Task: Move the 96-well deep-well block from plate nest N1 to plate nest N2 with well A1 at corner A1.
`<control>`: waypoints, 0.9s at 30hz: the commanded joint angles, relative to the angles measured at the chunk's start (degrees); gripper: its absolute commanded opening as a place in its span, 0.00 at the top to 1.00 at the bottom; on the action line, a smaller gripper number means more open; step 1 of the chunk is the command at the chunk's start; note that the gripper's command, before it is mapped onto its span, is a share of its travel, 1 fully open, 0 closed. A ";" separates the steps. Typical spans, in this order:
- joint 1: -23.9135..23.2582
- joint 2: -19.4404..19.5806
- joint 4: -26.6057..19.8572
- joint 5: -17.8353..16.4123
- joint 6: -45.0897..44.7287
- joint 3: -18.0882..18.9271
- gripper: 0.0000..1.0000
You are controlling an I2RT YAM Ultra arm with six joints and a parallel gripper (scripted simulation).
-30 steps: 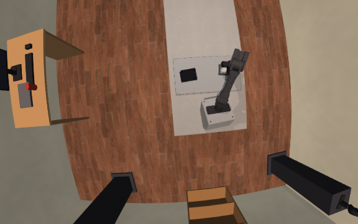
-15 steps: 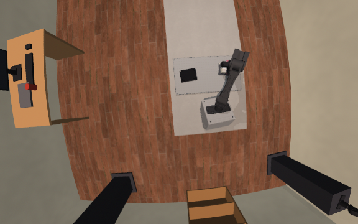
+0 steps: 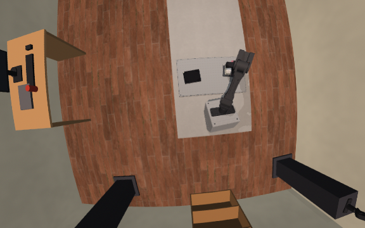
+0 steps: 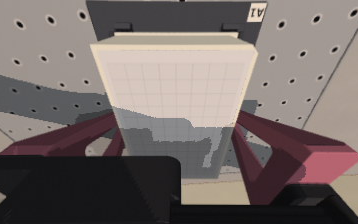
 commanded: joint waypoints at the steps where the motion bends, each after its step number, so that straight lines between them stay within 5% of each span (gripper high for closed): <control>1: -0.65 -1.80 -1.68 -0.30 -0.45 0.09 0.00; 27: -3.44 -10.06 -11.68 -1.44 -3.14 1.01 0.00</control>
